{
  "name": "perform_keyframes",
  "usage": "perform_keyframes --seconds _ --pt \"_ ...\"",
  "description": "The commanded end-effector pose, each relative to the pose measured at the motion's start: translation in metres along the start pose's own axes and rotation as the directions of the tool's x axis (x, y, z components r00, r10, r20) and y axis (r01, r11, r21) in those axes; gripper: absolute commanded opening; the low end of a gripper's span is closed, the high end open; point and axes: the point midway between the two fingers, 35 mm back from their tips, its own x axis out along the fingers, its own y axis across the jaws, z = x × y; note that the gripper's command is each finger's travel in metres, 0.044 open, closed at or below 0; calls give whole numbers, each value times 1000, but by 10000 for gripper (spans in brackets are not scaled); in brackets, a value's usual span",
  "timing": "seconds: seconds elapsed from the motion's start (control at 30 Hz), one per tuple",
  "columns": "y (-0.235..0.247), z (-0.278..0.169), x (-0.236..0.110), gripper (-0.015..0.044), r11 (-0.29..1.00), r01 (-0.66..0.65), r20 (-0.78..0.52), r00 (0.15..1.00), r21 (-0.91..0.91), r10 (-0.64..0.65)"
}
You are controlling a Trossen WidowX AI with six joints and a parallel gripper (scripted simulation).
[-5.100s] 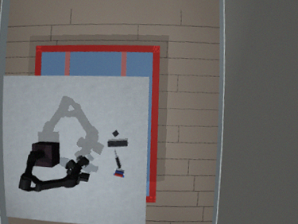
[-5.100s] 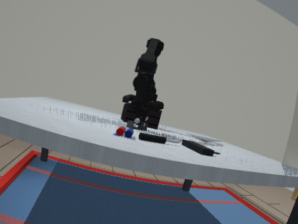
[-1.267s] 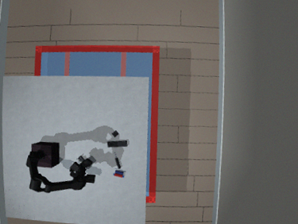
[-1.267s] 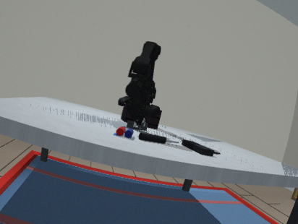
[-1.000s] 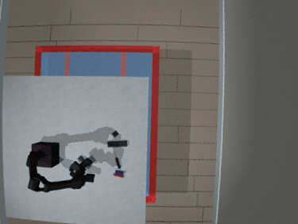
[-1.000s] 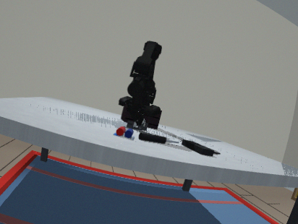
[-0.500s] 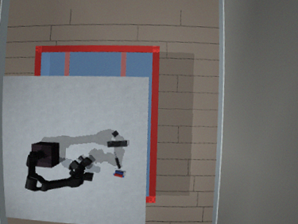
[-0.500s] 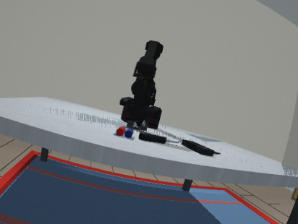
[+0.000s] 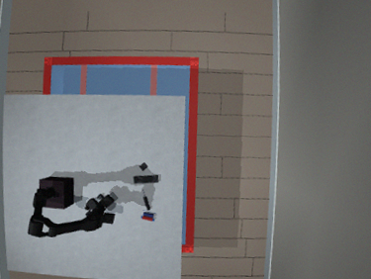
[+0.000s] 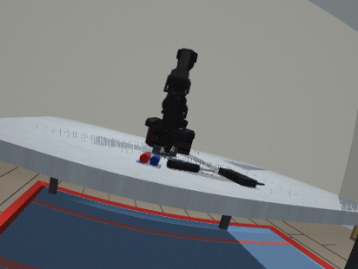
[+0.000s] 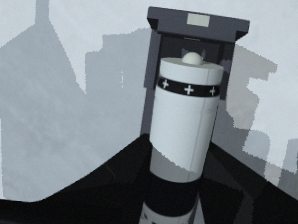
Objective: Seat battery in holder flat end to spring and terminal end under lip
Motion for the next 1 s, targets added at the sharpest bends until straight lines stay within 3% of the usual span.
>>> perform_keyframes --seconds 0.0,0.97 --pt "0 -6 0 69 1000 0 -42 999 8 0" --pt "0 -3 3 69 1000 4 -175 985 31 1"
